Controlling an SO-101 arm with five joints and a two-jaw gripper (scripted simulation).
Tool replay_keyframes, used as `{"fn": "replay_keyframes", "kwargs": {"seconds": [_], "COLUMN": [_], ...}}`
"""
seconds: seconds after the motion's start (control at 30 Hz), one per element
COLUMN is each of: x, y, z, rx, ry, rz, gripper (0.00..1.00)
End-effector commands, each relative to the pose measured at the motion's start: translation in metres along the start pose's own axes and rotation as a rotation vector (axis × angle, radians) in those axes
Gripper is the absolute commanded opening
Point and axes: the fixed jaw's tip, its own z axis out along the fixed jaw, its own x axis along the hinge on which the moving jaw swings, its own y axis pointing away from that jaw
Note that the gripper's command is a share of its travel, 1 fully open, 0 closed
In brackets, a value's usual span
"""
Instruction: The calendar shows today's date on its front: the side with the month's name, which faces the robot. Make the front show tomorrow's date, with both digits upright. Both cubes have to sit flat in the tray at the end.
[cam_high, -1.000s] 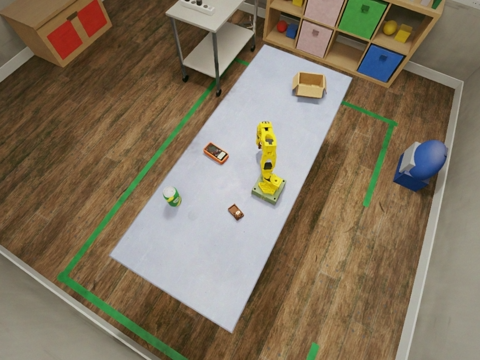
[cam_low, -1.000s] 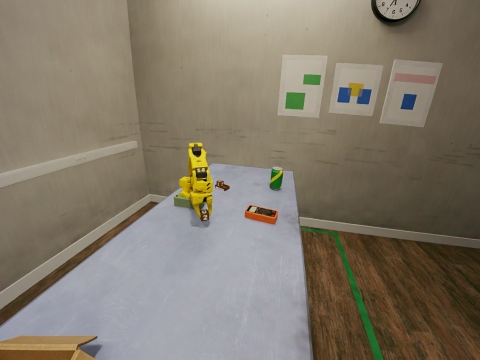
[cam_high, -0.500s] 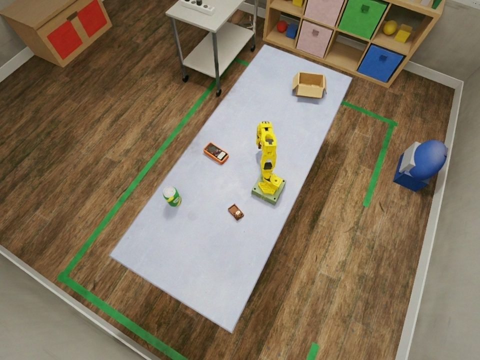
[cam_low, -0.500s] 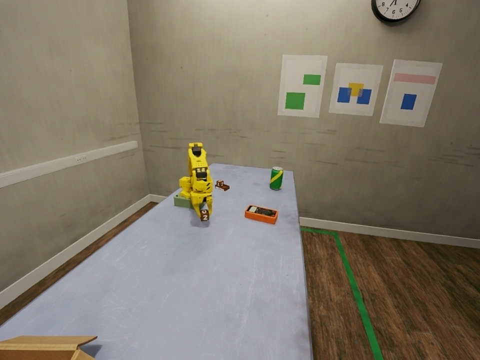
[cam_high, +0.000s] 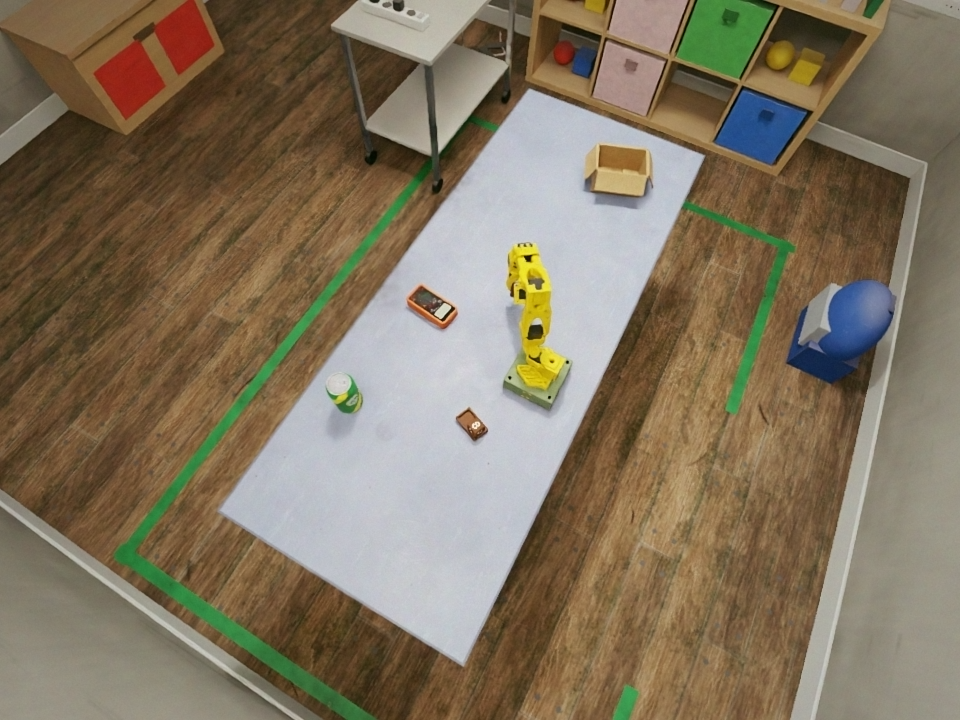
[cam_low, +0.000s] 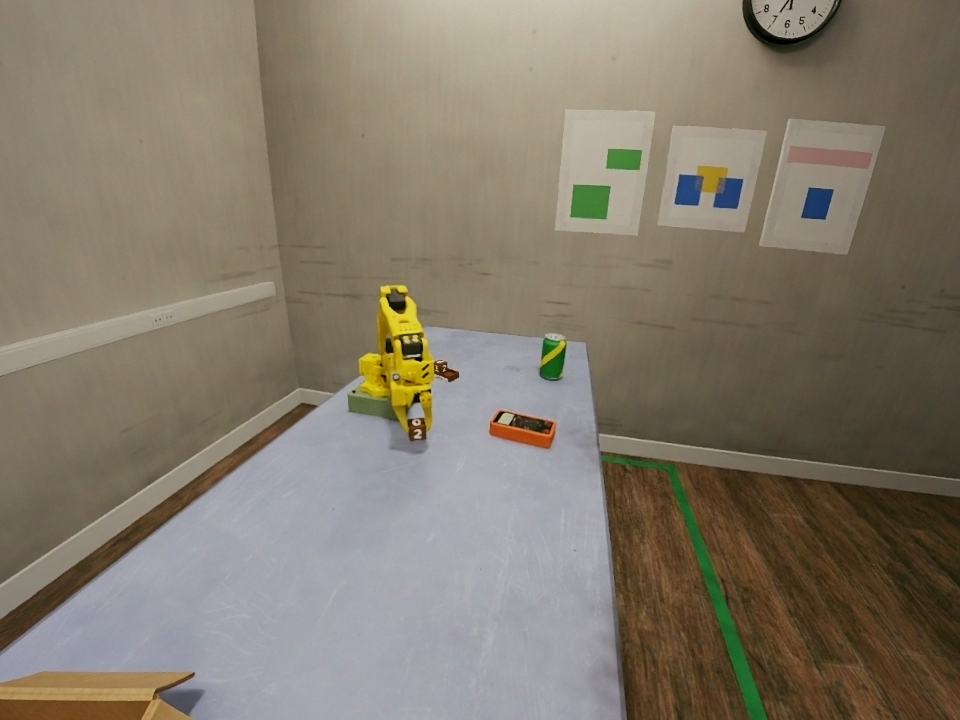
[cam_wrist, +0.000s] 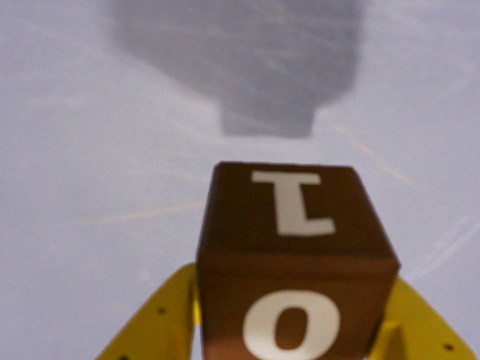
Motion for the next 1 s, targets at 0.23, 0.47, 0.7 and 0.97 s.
{"fn": "replay_keyframes", "kwargs": {"seconds": [0.23, 0.47, 0.7, 0.97], "x": [-0.004, -0.01, -0.016, -0.03], "y": [-0.02, -0.039, -0.053, -0.078], "z": [-0.003, -0.002, -0.002, -0.001], "rx": [0.005, 0.006, 0.008, 0.01], "ry": [0.017, 0.017, 0.016, 0.015], "rz": [0.142, 0.287, 0.405, 0.615], "gripper": [0.0, 0.0, 0.0, 0.0]}}
